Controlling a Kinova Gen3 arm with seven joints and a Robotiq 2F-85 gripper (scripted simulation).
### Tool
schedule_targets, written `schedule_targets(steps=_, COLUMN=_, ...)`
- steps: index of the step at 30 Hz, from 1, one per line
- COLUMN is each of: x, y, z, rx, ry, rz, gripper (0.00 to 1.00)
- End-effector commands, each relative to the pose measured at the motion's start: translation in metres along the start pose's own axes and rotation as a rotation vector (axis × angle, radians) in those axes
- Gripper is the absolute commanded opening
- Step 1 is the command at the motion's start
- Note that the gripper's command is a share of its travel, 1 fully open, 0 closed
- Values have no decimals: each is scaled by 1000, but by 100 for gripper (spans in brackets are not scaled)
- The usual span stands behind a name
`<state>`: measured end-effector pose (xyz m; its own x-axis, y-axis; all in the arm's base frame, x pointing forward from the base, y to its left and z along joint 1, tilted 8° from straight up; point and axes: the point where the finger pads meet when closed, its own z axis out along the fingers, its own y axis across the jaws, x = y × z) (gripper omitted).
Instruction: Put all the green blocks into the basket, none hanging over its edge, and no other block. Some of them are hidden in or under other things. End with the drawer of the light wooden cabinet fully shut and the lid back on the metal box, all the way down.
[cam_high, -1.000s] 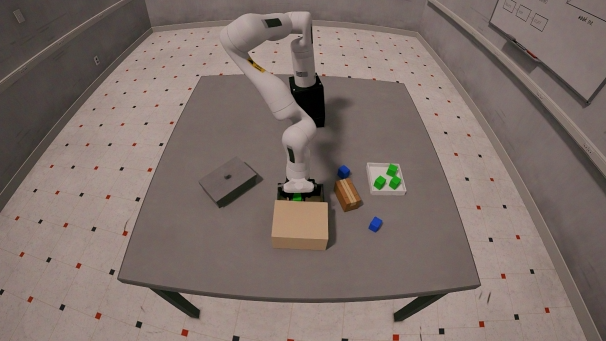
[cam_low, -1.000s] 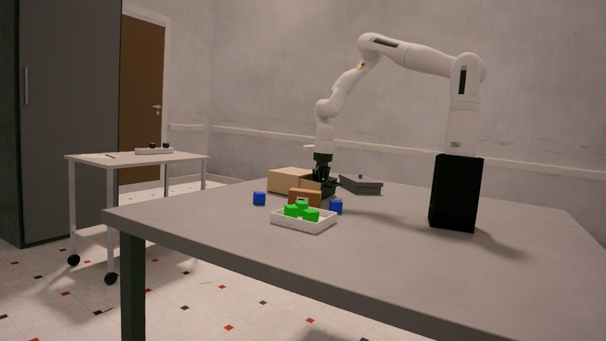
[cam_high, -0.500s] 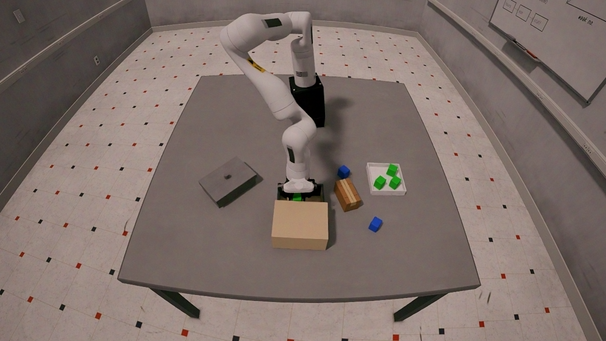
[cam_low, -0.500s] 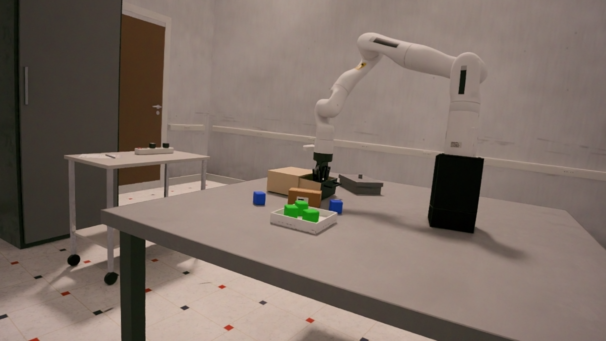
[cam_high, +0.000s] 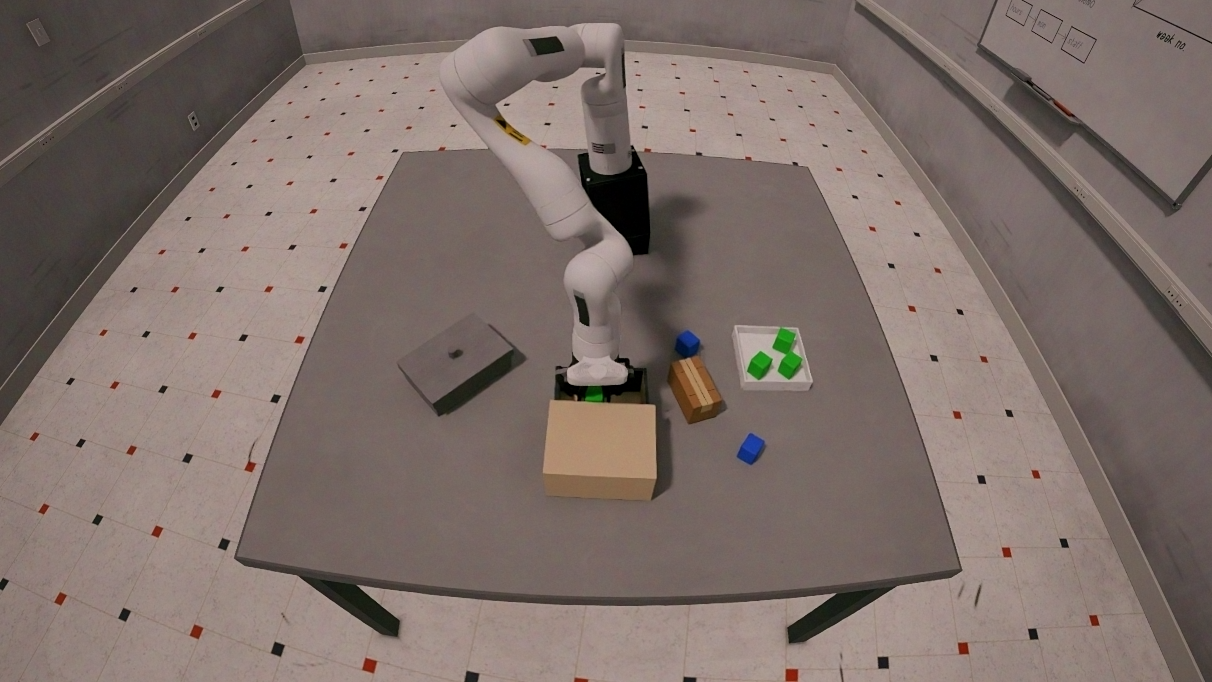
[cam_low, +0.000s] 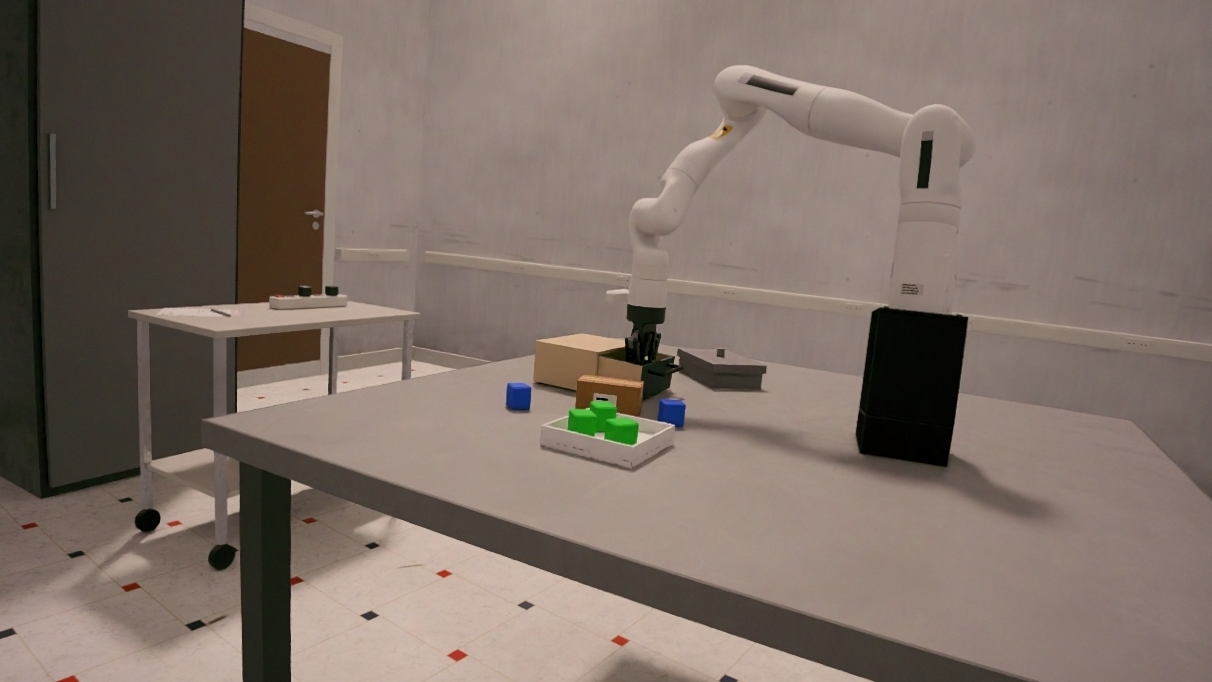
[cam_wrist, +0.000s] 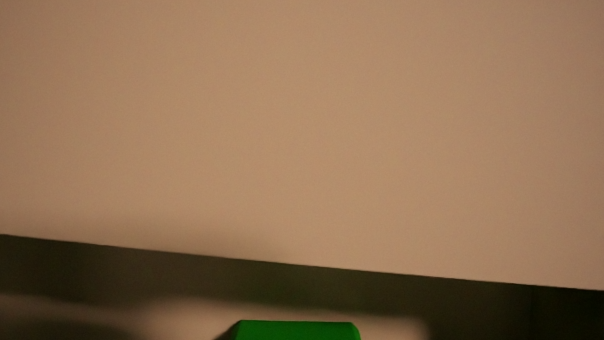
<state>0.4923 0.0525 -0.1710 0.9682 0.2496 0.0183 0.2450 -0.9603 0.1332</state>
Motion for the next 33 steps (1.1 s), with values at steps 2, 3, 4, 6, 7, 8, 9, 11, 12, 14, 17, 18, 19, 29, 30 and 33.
schedule_targets(steps=2, x=1, y=0, z=-2, rx=0, ry=2, rz=0, gripper=10)
schedule_targets(steps=3, x=1, y=0, z=-3, rx=0, ry=2, rz=0, gripper=10)
schedule_targets(steps=4, x=1, y=0, z=-4, rx=0, ry=2, rz=0, gripper=10)
schedule_targets(steps=6, x=1, y=0, z=-4, rx=0, ry=2, rz=0, gripper=10)
schedule_targets(steps=7, x=1, y=0, z=-5, rx=0, ry=2, rz=0, gripper=10)
schedule_targets(steps=8, x=1, y=0, z=-6, rx=0, ry=2, rz=0, gripper=10)
schedule_targets(steps=9, x=1, y=0, z=-8, rx=0, ry=2, rz=0, gripper=10)
schedule_targets(steps=11, x=1, y=0, z=-12, rx=0, ry=2, rz=0, gripper=10)
schedule_targets(steps=12, x=1, y=0, z=-14, rx=0, ry=2, rz=0, gripper=10)
schedule_targets(steps=14, x=1, y=0, z=-20, rx=0, ry=2, rz=0, gripper=10)
schedule_targets(steps=17, x=1, y=0, z=-30, rx=0, ry=2, rz=0, gripper=10)
schedule_targets(steps=18, x=1, y=0, z=-34, rx=0, ry=2, rz=0, gripper=10)
schedule_targets(steps=19, x=1, y=0, z=-38, rx=0, ry=2, rz=0, gripper=10)
schedule_targets(steps=29, x=1, y=0, z=-75, rx=0, ry=2, rz=0, gripper=10)
schedule_targets(steps=30, x=1, y=0, z=-80, rx=0, ry=2, rz=0, gripper=10)
schedule_targets(steps=33, x=1, y=0, z=-95, rx=0, ry=2, rz=0, gripper=10)
